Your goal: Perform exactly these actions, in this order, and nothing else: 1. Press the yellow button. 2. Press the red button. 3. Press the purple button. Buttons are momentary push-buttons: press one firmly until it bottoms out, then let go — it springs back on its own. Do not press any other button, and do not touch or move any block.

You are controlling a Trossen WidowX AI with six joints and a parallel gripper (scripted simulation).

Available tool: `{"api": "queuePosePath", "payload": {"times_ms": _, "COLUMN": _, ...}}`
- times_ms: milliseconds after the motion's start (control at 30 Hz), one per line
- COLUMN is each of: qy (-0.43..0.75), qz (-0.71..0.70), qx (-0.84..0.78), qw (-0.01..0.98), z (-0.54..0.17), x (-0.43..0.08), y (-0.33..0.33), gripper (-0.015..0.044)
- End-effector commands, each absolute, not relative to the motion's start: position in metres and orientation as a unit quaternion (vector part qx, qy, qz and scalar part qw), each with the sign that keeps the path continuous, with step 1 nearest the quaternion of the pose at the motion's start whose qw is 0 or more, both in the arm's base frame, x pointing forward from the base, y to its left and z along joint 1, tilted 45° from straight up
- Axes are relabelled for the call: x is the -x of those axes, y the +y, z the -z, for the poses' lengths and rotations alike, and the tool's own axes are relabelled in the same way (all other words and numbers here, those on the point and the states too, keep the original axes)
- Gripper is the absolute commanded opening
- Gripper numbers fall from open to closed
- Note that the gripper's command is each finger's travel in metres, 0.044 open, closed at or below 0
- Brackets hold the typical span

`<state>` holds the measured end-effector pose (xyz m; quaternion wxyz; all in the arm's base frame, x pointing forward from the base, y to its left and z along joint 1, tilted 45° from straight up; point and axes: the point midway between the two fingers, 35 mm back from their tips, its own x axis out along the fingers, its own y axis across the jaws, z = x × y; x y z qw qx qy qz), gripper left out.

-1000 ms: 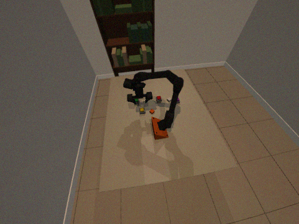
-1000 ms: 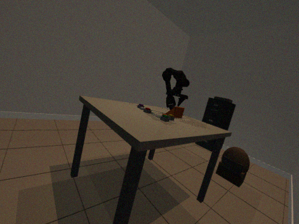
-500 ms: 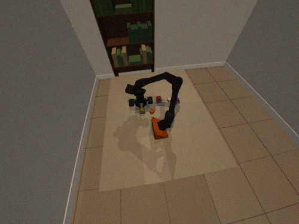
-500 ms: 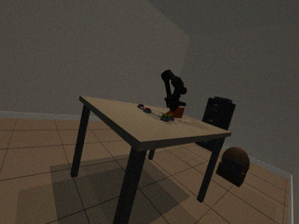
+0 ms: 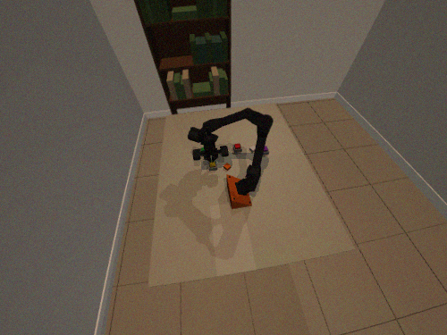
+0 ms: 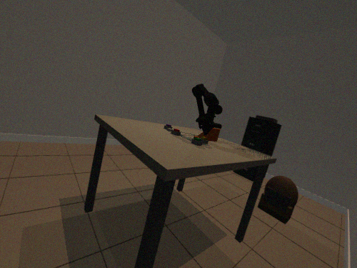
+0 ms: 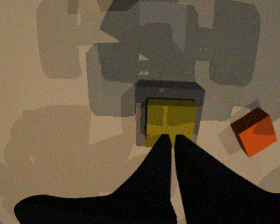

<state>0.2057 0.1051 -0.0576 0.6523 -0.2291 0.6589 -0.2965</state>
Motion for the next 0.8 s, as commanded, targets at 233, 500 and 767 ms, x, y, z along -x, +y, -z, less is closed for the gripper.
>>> {"api": "queuePosePath", "payload": {"times_ms": 233, "qy": 0.658, "qz": 0.297, "qx": 0.232, "qw": 0.652, "z": 0.070, "x": -0.205, "y": 0.092, "gripper": 0.0020}}
{"api": "queuePosePath", "payload": {"times_ms": 500, "qy": 0.658, "qz": 0.297, "qx": 0.232, "qw": 0.652, "z": 0.074, "x": -0.204, "y": 0.088, "gripper": 0.0020}}
{"api": "queuePosePath", "payload": {"times_ms": 767, "qy": 0.658, "qz": 0.297, "qx": 0.232, "qw": 0.652, "z": 0.074, "x": -0.204, "y": 0.088, "gripper": 0.0020}}
